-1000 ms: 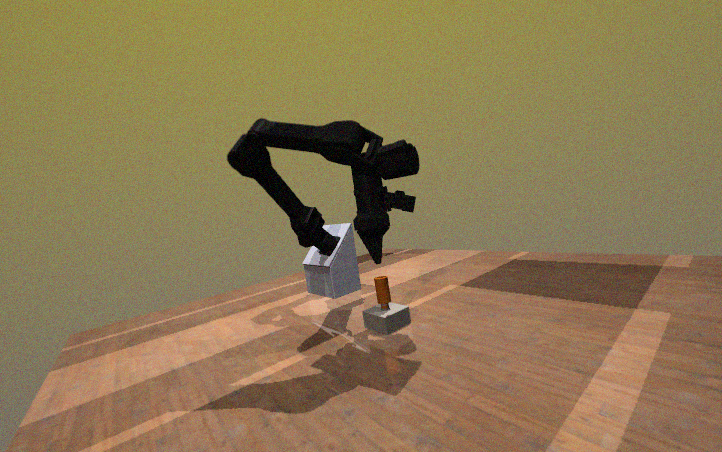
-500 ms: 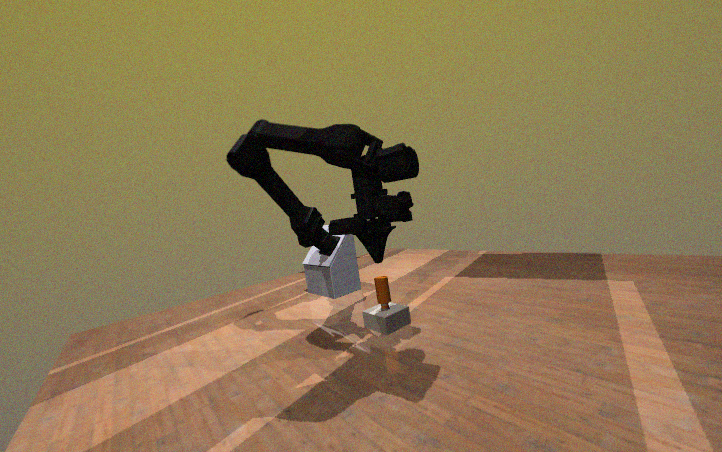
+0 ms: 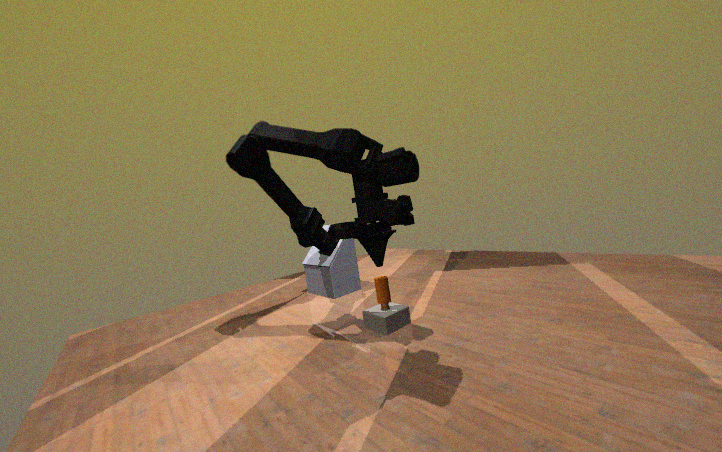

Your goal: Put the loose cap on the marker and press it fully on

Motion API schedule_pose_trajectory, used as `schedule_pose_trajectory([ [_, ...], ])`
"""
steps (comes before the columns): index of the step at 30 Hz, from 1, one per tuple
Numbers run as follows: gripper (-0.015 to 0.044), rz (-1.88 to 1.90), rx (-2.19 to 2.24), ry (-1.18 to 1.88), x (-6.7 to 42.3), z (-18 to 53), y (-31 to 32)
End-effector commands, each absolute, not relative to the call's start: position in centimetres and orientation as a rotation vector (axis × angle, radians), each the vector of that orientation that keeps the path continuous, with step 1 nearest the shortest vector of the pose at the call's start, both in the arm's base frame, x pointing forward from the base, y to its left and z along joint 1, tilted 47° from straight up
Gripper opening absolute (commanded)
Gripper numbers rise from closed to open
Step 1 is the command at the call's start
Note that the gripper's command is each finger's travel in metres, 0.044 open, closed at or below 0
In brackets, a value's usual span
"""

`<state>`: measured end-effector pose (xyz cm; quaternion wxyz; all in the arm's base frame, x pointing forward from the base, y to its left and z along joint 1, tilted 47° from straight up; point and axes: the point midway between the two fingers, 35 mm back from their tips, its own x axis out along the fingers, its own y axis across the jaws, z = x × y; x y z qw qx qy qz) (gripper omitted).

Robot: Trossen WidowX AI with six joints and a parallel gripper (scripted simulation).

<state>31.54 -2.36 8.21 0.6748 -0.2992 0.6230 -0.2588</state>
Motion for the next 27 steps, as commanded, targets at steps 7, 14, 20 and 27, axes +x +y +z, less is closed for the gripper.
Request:
schedule_pose_trajectory([
  [7, 0.0, -0.582, -0.681, 1.404, 31.6, 7.2, -3.5],
  [14, 0.0, -0.582, -0.681, 1.403, 31.7, 6.5, -4.3],
  [20, 0.0, -0.583, -0.682, 1.403, 31.9, 6.1, -4.8],
  [27, 0.0, -0.583, -0.679, 1.39, 32.0, 6.4, -4.5],
])
